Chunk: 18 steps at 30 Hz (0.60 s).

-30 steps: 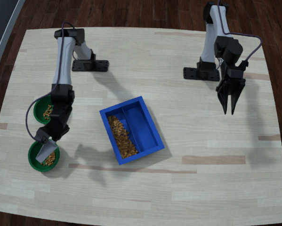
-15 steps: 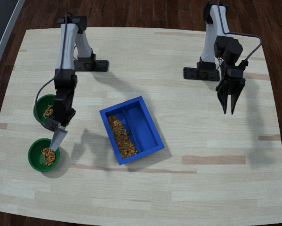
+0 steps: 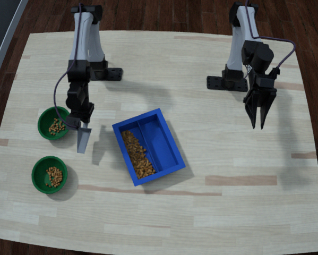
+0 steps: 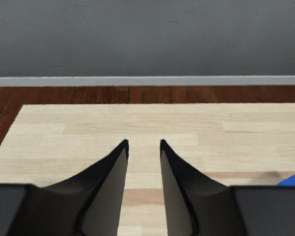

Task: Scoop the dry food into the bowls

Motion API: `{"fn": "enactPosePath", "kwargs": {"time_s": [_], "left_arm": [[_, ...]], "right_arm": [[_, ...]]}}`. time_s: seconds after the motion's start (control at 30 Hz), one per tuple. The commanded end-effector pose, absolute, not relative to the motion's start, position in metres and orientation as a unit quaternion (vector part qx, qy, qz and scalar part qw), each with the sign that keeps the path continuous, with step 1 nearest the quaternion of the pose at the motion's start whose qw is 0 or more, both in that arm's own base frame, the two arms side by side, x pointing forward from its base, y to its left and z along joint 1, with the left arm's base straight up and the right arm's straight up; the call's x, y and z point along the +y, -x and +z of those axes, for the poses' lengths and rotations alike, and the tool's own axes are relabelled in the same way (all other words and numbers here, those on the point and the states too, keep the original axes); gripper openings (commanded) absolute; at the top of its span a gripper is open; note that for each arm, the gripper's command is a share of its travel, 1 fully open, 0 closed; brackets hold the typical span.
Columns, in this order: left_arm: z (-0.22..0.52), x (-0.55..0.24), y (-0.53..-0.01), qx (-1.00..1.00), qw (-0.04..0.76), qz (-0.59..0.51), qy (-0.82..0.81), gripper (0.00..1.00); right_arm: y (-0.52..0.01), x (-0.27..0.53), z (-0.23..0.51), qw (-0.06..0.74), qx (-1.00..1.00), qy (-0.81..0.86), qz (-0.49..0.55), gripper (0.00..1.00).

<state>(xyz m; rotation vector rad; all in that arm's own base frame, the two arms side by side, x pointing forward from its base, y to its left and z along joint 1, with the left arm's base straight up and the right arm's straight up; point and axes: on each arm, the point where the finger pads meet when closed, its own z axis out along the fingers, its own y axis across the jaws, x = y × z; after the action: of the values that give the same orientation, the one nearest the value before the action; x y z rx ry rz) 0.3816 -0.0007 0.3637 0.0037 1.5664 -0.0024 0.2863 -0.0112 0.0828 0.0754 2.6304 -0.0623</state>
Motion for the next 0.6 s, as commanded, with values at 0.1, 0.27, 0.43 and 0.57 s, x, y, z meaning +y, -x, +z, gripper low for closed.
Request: {"fn": "enactPosePath", "kwargs": {"time_s": [0.1, 0.27, 0.43, 0.57], "left_arm": [[0.39, -0.002, -0.382, 0.684, 0.73, -0.005, -0.001, 0.27], [0.39, -0.002, -0.382, 0.684, 0.73, -0.005, -0.001, 0.27], [0.39, -0.002, -0.382, 0.684, 0.73, -0.005, -0.001, 0.27], [0.39, -0.002, -0.382, 0.684, 0.73, -0.005, -0.001, 0.27]], "right_arm": [[-0.273, 0.0, 0.089, 0.286, 0.958, 0.017, 0.014, 0.0], [-0.282, -0.007, 0.093, 0.28, 0.96, -0.006, -0.004, 0.0], [-0.264, -0.006, 0.071, 0.246, 0.969, -0.005, -0.004, 0.0], [-0.27, -0.002, 0.082, 0.264, 0.964, 0.003, 0.005, 0.0]]}}
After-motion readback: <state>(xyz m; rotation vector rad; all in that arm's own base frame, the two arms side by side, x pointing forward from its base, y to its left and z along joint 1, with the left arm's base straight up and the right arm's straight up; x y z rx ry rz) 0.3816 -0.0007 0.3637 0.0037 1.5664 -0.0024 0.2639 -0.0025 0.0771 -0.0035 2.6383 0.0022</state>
